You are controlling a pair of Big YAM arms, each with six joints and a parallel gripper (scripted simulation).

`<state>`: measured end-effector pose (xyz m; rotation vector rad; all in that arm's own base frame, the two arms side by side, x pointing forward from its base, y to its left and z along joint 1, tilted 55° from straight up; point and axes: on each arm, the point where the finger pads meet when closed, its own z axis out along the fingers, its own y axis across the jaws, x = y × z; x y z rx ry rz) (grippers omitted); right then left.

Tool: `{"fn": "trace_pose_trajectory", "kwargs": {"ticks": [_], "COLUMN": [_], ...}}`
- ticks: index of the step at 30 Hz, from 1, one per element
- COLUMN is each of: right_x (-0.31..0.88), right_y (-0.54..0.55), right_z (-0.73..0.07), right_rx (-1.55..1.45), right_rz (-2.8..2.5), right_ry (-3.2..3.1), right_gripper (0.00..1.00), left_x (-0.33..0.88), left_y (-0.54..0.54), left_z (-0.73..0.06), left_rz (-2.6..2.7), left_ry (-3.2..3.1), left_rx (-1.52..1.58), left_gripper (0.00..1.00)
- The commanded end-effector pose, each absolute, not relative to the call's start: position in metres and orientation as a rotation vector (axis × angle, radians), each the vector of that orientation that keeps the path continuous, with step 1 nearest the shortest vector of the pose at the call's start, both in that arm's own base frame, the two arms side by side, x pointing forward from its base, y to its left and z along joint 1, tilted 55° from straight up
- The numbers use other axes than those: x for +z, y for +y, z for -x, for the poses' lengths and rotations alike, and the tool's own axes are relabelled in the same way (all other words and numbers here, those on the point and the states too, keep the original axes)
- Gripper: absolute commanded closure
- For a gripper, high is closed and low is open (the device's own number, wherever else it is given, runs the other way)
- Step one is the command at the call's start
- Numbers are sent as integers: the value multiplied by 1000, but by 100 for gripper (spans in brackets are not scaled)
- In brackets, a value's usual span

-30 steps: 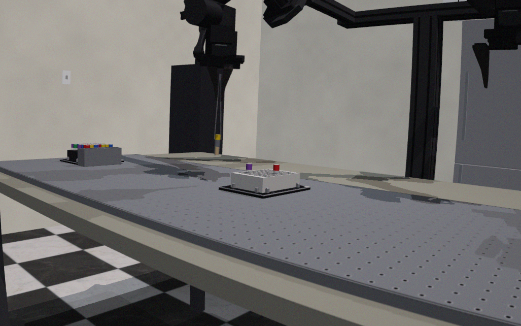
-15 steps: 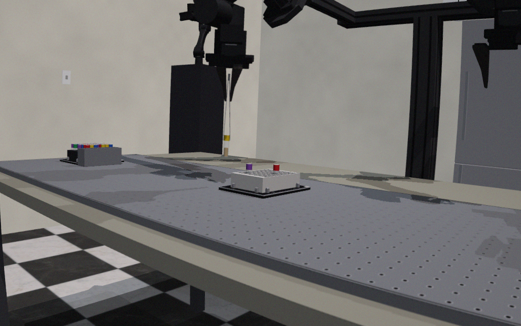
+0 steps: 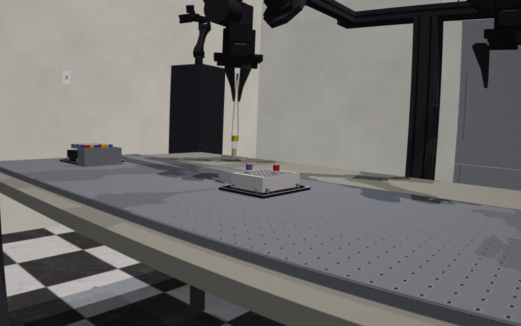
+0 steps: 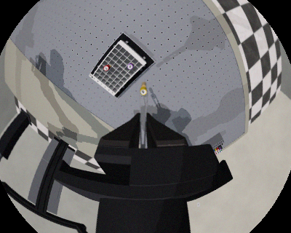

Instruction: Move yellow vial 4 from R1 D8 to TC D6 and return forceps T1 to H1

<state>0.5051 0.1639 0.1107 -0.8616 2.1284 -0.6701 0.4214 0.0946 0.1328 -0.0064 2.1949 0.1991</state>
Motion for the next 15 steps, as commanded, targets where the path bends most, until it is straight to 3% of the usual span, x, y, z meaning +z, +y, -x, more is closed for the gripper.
{"fn": "trace_pose_trajectory", "kwargs": {"ticks": [1, 15], "right_x": [107, 103], "right_y": [179, 202], "right_z": [-502, -501], "right_rx": [-650, -649], "right_rz": [870, 869], "right_ry": [2132, 2130], "right_gripper": [91, 91], "left_x": [150, 150], "left_y": [98, 98], "left_z": [-424, -424], "left_rz": [-4, -4], "left_ry": [2145, 2145], "left_rx": [220, 220], "left_gripper": [0, 0]}}
